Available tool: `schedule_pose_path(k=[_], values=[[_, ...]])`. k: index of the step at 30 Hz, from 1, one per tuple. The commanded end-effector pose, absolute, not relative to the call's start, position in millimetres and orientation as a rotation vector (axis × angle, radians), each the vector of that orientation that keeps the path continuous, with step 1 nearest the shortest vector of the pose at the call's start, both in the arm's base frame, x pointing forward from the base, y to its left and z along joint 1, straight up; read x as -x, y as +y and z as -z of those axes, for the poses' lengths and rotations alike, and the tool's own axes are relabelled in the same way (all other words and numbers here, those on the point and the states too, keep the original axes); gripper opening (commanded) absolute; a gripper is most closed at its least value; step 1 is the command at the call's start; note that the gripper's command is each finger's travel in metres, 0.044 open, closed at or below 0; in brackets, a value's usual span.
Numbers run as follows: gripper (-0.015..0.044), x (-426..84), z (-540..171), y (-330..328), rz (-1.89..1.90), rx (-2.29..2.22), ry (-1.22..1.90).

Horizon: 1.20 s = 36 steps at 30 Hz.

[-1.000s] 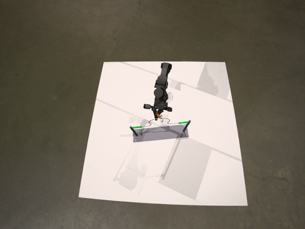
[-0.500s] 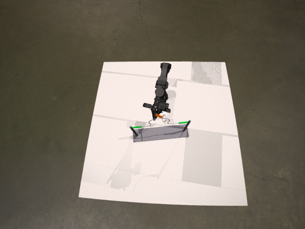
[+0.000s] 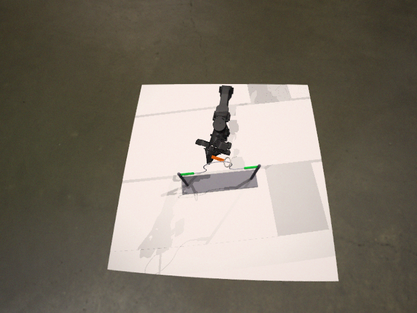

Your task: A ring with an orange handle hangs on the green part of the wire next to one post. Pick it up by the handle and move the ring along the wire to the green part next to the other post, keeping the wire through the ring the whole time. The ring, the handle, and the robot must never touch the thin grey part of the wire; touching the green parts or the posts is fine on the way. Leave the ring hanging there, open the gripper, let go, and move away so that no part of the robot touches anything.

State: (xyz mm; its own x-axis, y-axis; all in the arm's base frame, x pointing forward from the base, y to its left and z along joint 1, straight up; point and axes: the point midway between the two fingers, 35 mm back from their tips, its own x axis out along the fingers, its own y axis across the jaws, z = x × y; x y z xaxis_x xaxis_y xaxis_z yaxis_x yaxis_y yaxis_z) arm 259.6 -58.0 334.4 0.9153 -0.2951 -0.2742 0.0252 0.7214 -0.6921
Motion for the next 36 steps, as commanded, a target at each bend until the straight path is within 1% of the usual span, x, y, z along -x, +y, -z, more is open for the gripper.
schedule_pose_path(k=[1,36], values=[[-0.015,-259,-336,-61,0.205,0.816,0.37],[-0.015,-260,-358,-74,0.345,1.328,0.254]])
